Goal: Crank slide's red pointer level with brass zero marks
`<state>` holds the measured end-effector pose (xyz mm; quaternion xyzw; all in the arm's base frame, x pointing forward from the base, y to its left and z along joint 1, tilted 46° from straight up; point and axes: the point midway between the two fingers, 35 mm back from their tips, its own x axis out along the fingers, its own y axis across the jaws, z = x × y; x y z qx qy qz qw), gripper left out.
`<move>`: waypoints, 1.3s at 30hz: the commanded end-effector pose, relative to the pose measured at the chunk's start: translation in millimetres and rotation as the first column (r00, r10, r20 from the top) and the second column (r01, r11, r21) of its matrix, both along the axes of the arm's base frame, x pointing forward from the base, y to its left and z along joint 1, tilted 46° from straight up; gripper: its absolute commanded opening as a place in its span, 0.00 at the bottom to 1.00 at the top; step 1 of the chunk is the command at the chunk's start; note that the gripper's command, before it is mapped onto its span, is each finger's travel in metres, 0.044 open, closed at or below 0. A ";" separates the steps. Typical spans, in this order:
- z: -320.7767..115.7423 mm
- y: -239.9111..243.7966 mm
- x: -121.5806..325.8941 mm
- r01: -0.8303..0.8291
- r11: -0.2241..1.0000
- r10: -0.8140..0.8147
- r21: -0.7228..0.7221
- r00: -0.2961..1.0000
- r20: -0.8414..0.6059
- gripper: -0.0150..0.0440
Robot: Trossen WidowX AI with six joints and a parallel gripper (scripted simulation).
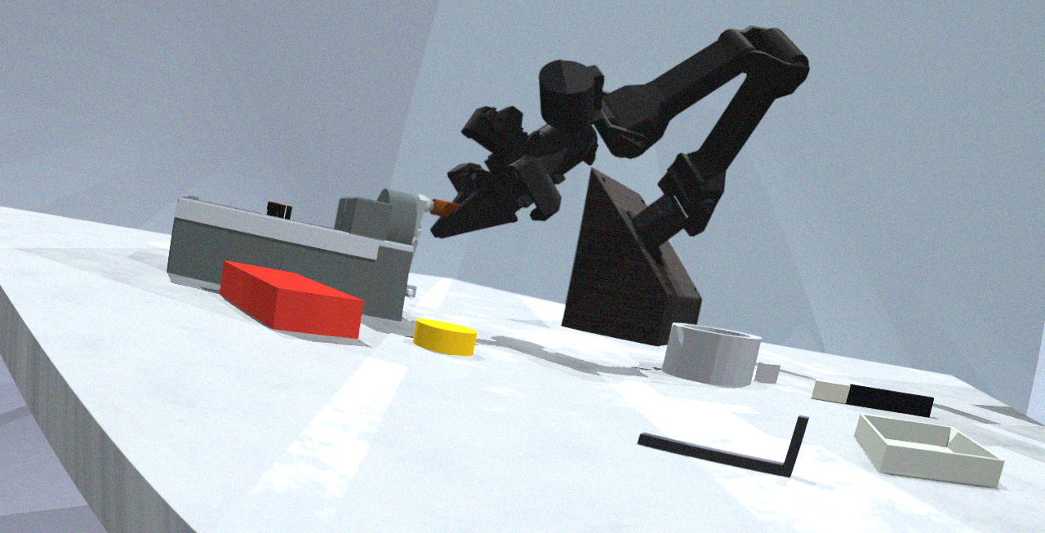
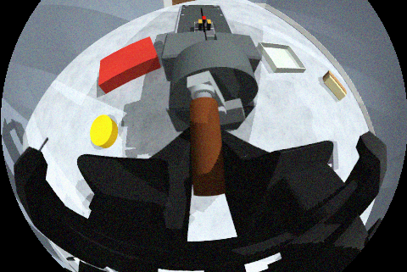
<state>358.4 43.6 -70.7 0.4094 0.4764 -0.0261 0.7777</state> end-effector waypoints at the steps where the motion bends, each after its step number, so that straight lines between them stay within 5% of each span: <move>1: -0.3 -1.1 -0.5 0.000 1.000 0.000 -0.007 1.000 0.002 0.25; 20: 0.0 -0.1 -0.1 0.000 1.000 0.000 0.000 1.000 0.000 0.25; 36: 0.0 -0.1 -0.1 0.000 1.000 0.000 0.000 1.000 0.000 0.97; 39: 2.3 -2.7 0.8 0.000 1.000 0.000 0.000 1.000 0.000 1.00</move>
